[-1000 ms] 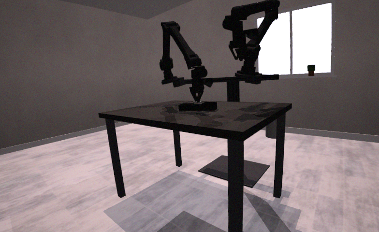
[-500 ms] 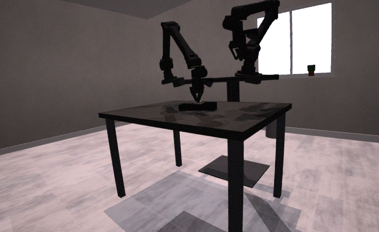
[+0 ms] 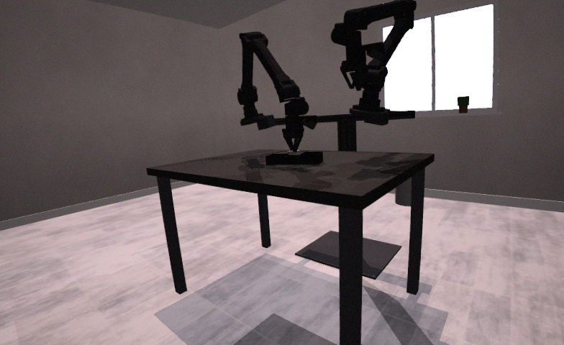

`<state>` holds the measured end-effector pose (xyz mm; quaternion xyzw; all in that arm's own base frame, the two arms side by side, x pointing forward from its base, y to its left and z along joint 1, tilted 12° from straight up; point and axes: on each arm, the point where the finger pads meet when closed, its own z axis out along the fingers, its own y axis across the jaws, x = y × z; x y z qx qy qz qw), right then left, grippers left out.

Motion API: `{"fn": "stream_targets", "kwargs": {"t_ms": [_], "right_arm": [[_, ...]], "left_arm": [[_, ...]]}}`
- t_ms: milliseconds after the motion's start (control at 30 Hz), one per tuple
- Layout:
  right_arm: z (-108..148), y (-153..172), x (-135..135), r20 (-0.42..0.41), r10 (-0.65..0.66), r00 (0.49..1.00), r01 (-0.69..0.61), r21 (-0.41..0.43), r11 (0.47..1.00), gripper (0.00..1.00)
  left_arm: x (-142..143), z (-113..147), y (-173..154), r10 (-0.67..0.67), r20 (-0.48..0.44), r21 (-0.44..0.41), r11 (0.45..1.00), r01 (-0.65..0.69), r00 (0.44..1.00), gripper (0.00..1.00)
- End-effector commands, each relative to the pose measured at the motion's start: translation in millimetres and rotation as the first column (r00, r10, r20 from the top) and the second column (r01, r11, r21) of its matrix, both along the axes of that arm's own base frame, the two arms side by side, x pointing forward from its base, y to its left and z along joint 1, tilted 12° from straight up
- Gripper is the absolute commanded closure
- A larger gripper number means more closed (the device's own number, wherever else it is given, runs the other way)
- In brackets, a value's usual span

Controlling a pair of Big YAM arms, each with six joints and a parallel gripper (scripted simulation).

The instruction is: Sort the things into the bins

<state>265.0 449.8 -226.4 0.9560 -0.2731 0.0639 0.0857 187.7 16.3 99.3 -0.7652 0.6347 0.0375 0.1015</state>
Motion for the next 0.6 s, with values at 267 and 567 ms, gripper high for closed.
{"fn": "stream_targets", "kwargs": {"t_ms": [267,567], "right_arm": [[23,21,2,0.017,-0.001,1.000,0.001,0.037,0.999,0.80],[-4,4,-40,-0.009,0.002,1.000,-0.002,-0.014,1.000,0.80]], "left_arm": [[3,1,1,-0.006,0.017,-0.003,1.000,0.006,1.000,0.00],[3,1,1,-0.006,0.017,-0.003,1.000,0.006,1.000,0.00]]}}
